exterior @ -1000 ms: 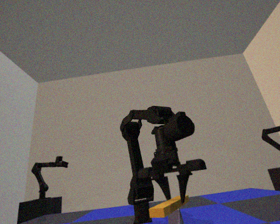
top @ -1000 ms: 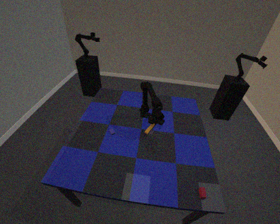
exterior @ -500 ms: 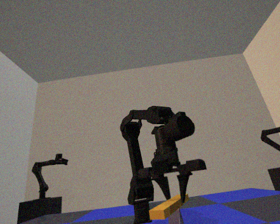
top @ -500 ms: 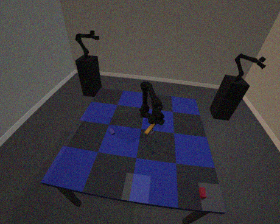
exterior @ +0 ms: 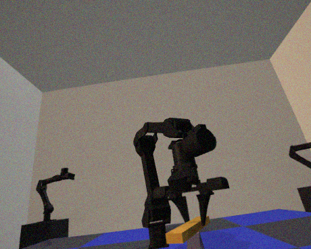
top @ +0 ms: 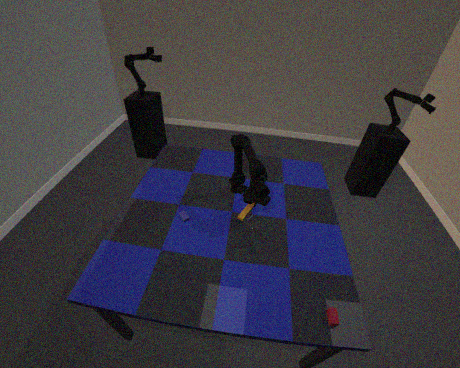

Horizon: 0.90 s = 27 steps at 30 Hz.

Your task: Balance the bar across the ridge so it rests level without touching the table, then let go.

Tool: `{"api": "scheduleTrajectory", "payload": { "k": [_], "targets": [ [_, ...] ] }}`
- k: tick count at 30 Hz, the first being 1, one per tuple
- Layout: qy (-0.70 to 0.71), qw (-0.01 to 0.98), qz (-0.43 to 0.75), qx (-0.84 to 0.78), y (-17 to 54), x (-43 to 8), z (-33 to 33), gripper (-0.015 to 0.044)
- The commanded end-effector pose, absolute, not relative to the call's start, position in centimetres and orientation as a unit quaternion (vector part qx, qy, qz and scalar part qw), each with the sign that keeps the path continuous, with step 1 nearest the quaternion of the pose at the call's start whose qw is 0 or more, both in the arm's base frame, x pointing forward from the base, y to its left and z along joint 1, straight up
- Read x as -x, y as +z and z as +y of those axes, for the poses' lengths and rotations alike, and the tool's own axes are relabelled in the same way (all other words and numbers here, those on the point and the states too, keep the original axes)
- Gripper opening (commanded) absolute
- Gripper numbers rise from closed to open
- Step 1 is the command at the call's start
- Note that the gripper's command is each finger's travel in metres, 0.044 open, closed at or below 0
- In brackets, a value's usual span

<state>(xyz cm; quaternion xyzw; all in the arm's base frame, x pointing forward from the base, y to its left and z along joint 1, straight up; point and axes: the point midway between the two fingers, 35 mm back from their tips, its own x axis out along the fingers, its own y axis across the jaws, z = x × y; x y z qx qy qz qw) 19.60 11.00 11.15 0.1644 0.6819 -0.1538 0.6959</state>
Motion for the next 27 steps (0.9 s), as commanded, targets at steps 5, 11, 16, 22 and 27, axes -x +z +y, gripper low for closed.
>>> {"api": "scheduleTrajectory", "payload": {
  "k": [5, 11, 16, 22, 27],
  "targets": [
    [-0.154, 0.696, 0.682, -0.164, 11.15, -19.59, 11.01, 0.0173],
    [-0.154, 0.696, 0.682, -0.164, 11.15, -19.59, 11.01, 0.0185],
    [-0.154, 0.696, 0.682, -0.164, 11.15, -19.59, 11.01, 0.0185],
    [-0.154, 0.696, 0.682, -0.164, 11.15, -19.59, 11.01, 0.029],
    [-0.154, 0.696, 0.682, -0.164, 11.15, -19.59, 11.01, 0.0421]
  ]
}}
